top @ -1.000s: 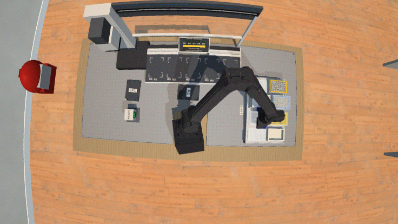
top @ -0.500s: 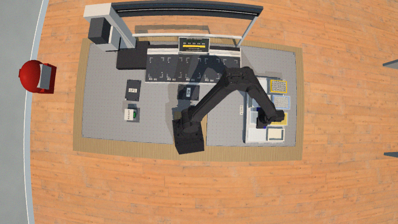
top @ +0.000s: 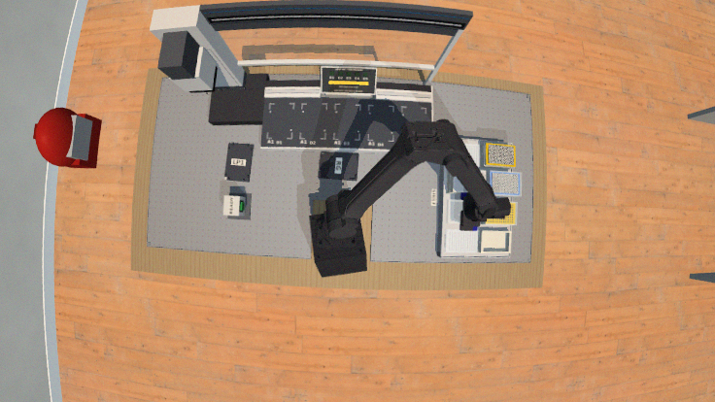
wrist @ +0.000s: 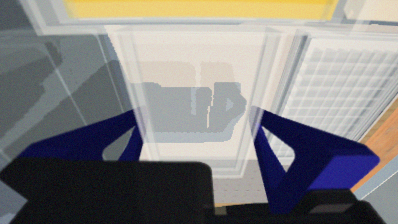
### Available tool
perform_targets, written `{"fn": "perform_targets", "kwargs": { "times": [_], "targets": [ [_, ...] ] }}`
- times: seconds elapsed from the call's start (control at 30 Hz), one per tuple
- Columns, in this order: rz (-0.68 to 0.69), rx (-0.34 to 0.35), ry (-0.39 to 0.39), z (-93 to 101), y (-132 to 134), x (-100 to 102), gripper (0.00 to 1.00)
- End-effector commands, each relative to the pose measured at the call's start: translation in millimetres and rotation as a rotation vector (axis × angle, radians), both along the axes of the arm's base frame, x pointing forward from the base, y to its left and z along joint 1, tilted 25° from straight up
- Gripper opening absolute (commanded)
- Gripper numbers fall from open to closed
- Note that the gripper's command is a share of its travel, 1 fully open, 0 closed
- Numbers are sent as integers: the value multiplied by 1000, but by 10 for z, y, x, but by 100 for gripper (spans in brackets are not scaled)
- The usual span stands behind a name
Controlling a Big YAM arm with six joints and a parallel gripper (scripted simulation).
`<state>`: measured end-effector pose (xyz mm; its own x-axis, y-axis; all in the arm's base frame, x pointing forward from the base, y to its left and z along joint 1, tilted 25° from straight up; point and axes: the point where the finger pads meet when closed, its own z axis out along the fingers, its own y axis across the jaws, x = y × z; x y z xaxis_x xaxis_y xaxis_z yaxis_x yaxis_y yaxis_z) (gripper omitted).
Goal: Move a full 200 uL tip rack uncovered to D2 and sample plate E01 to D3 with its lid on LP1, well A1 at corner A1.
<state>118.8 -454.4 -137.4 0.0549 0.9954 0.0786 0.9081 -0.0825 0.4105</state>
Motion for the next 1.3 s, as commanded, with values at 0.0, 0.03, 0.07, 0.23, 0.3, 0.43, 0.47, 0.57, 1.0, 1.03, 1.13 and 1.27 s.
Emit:
{"fn": "perform_targets", "kwargs": {
  "times": [0.0, 0.03, 0.07, 0.23, 0.3, 0.43, 0.47, 0.57, 1.0, 1.03, 1.13, 1.27],
  "targets": [
    [-5, -15, -4, 9, -44, 42, 0],
    [-5, -15, -4, 9, -44, 42, 0],
    [-5, -15, -4, 9, -44, 42, 0],
    [-8, -16, -5, 3, -44, 35, 0],
    [-5, -12, -4, -16, -25, 48, 0],
    [-7, -31, -4, 59, -129, 5, 0],
    [-7, -31, -4, 59, -128, 5, 0],
    [-7, -31, -4, 59, -127, 5, 0],
    [-7, -31, -4, 59, -126, 5, 100],
    [-7, -31, -4, 59, -126, 5, 100],
    [-7, -31, -4, 59, -126, 5, 100],
    [-7, -31, -4, 59, -126, 5, 100]
  ]
}}
